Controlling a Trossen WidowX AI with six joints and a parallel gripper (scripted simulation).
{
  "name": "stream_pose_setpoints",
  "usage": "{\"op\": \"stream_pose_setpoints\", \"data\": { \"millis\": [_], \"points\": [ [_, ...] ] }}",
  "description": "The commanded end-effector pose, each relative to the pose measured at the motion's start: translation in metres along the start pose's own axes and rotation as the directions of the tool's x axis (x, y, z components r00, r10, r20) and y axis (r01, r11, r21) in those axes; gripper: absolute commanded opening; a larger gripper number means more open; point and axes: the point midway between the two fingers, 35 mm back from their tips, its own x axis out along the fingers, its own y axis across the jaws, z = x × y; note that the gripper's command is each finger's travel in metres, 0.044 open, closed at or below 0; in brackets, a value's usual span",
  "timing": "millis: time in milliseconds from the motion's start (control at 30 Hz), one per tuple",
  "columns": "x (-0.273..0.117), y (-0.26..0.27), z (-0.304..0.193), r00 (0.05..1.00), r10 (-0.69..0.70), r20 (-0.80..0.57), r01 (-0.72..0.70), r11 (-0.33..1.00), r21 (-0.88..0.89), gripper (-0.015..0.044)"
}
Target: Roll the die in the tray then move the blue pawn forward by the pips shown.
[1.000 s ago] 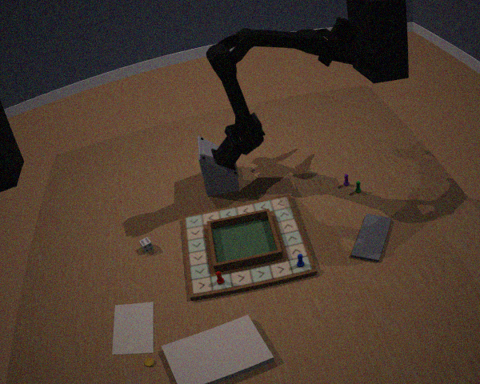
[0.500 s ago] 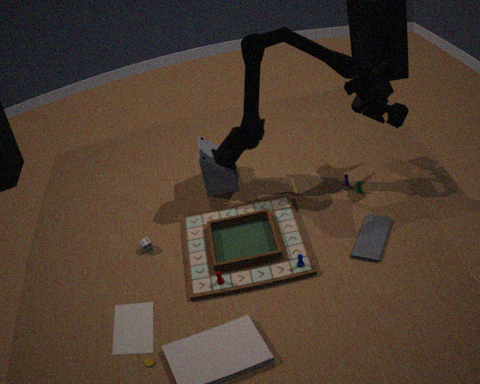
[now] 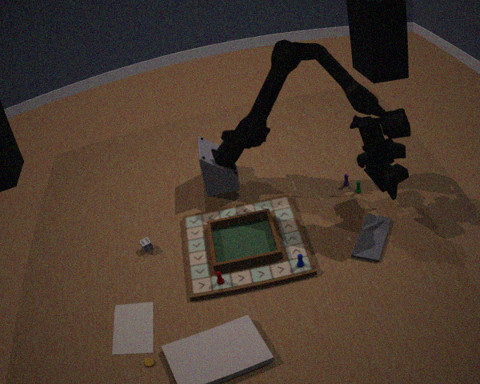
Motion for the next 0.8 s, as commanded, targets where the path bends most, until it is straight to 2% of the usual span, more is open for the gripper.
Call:
{"op": "stream_pose_setpoints", "data": {
  "millis": [0, 67, 367, 567, 767],
  "points": [
    [0.001, -0.037, -0.042, 0.993, -0.058, -0.100, 0.067, 0.994, 0.086, 0.0275],
    [-0.005, -0.054, -0.051, 0.988, -0.114, -0.108, 0.130, 0.980, 0.152, 0.0275],
    [-0.024, -0.115, -0.191, 0.925, -0.107, -0.366, 0.225, 0.928, 0.296, 0.0275],
    [-0.050, -0.124, -0.293, 0.876, -0.030, -0.481, 0.256, 0.874, 0.412, 0.0275],
    [-0.077, -0.113, -0.381, 0.848, 0.045, -0.529, 0.293, 0.791, 0.537, 0.0275]
  ]
}}
